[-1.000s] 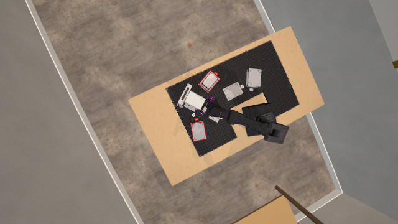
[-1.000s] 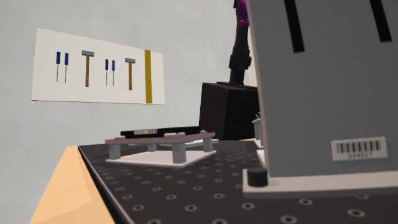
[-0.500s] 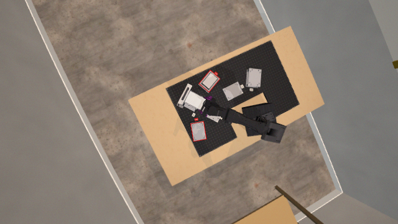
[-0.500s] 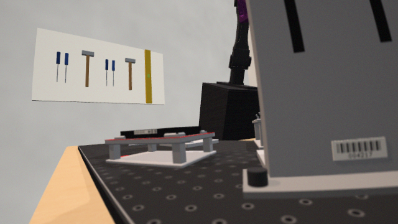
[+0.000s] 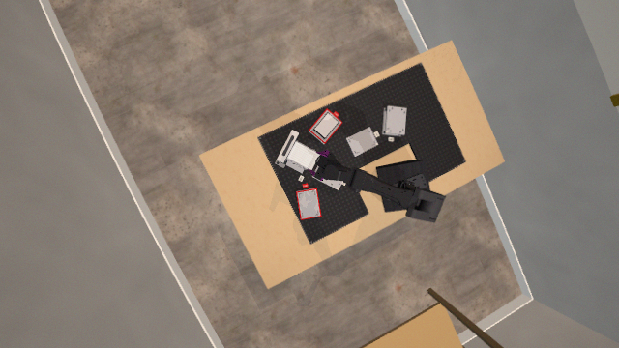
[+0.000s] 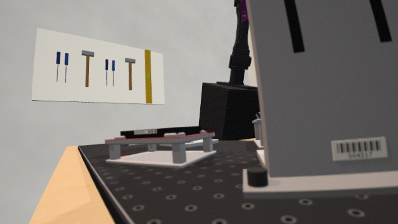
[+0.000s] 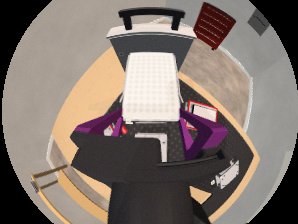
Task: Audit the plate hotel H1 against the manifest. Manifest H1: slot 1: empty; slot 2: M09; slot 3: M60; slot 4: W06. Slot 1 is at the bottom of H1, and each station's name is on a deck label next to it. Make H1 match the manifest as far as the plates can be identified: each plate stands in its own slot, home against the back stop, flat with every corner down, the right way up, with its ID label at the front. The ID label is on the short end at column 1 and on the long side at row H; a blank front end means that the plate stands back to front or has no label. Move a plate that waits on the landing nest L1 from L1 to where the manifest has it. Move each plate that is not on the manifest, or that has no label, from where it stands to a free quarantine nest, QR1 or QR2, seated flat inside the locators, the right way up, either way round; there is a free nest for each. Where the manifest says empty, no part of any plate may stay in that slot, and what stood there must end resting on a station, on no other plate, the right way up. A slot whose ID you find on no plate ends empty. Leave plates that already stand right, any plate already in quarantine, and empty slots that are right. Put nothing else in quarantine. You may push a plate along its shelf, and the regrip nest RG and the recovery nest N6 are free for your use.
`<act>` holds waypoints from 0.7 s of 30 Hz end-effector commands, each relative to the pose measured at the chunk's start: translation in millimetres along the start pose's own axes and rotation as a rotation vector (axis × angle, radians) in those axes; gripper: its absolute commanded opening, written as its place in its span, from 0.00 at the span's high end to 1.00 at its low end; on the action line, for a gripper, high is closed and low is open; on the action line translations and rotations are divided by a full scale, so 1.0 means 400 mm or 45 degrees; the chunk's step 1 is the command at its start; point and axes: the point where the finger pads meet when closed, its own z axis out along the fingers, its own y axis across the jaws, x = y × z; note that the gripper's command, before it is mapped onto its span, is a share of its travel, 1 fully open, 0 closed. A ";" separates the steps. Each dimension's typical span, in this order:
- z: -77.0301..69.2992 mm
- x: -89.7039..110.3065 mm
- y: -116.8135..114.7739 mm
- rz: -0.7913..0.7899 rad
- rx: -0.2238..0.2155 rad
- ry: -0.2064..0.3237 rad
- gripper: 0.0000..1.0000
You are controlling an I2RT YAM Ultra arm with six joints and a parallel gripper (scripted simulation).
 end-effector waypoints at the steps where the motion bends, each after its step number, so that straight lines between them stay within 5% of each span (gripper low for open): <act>1: -0.004 -0.008 0.000 0.001 0.000 -0.007 0.14; 21: -0.026 0.012 0.000 0.001 0.000 -0.007 0.14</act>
